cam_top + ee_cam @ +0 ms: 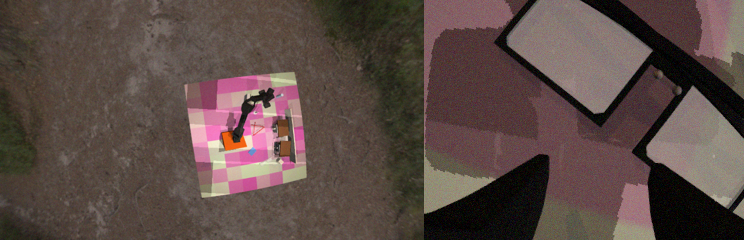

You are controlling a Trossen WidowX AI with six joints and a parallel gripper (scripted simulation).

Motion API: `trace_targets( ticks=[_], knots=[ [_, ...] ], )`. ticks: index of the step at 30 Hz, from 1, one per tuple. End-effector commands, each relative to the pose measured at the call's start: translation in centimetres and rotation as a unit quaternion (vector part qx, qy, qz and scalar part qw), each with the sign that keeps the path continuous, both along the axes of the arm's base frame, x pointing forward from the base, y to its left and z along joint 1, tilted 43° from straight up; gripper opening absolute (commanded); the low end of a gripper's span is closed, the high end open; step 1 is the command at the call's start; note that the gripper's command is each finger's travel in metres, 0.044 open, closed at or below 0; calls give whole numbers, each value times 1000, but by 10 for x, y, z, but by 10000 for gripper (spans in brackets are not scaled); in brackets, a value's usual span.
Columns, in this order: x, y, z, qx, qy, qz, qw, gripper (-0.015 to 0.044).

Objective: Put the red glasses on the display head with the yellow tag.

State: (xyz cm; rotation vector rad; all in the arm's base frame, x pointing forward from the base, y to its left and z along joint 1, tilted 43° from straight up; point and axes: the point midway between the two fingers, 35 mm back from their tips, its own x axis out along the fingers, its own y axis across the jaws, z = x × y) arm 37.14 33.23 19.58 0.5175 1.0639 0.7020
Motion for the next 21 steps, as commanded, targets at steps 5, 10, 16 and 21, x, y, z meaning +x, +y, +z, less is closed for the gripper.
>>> trace_targets(
  ticks=[5,10,16,21],
  knots=[
    [10,-111,-85,-104,5,49,993,200],
    [-5,-175,-129,-136,19,89,987,200],
    [-43,-239,-169,-139,35,137,980,200],
    [-87,-279,-192,-113,39,171,978,200]
  ],
)
